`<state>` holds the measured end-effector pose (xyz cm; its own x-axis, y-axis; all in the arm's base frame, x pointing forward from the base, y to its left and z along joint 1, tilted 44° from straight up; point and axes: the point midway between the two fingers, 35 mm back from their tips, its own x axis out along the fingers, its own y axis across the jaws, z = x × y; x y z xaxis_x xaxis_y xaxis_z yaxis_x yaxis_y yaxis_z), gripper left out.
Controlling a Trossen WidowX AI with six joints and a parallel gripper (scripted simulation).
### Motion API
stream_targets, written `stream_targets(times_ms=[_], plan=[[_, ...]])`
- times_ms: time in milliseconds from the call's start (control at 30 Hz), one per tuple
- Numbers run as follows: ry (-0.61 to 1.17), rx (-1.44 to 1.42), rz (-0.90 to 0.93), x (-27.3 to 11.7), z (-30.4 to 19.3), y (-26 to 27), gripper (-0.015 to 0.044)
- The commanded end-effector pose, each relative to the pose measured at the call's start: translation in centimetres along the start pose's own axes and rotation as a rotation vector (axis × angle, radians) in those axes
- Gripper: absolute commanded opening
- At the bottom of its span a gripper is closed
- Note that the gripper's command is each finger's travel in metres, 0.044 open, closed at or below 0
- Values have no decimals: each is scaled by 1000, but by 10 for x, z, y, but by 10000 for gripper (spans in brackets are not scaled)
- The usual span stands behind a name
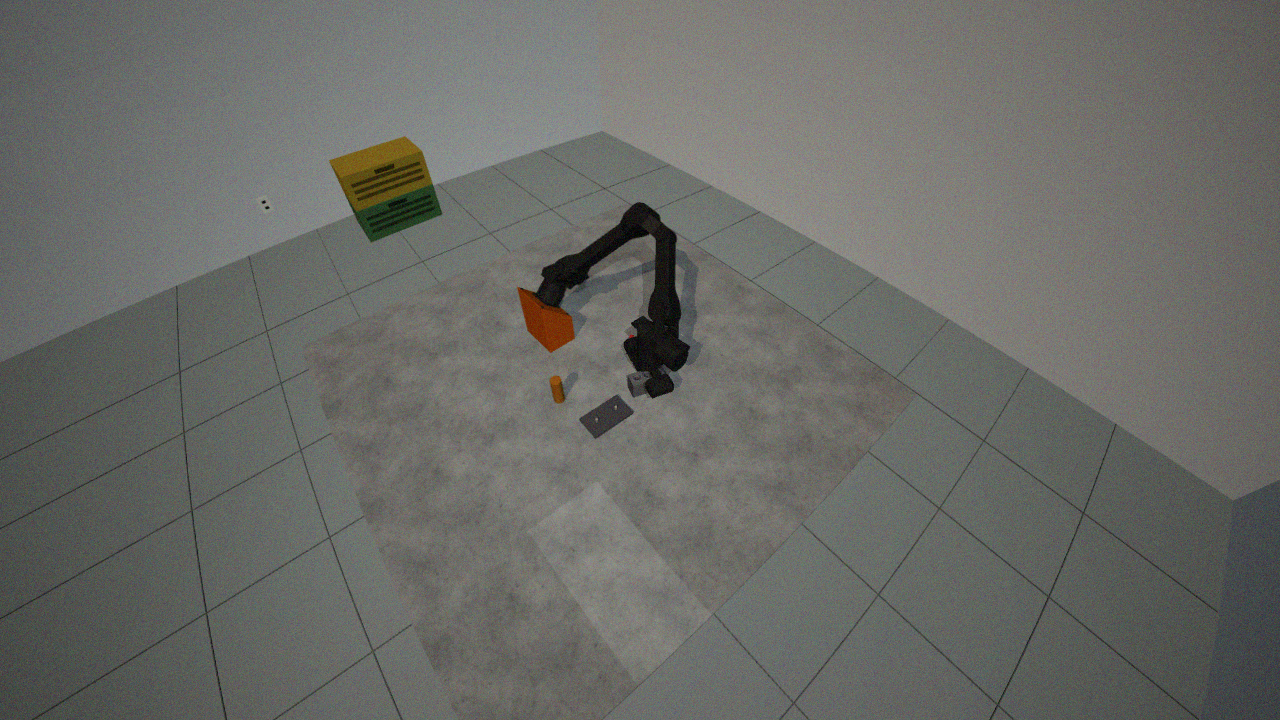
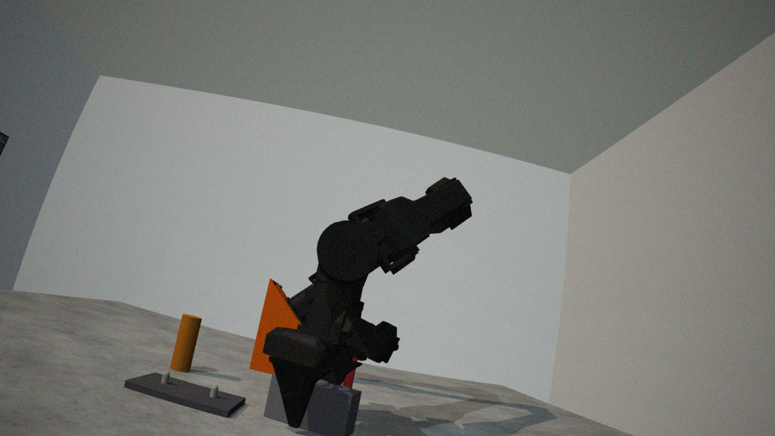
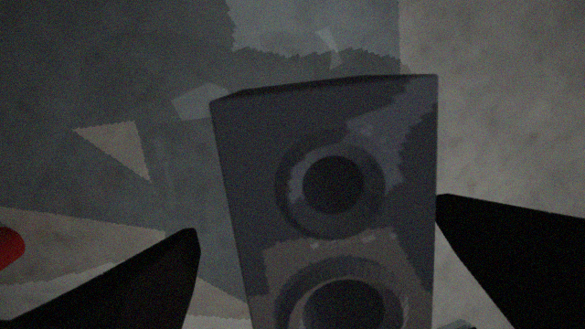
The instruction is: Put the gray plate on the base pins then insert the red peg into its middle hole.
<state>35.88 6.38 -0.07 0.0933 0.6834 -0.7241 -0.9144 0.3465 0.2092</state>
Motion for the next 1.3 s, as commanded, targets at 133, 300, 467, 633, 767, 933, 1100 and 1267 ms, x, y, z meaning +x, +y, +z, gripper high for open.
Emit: stream_targets(times_ms=[133,300,467,633,767,933,1100,1267], plan=[[-7,7,0,0,0,0,230],[-7,7,0,0,0,0,157],[-7,7,0,0,0,0,105],[-5,7,-2,-10,0,-3,0],[-2,7,-3,-22,0,-6,0],[0,7,-4,-37,1,-10,0],[2,7,-5,-52,1,-12,0],[3,7,-5,-67,1,-13,0]])
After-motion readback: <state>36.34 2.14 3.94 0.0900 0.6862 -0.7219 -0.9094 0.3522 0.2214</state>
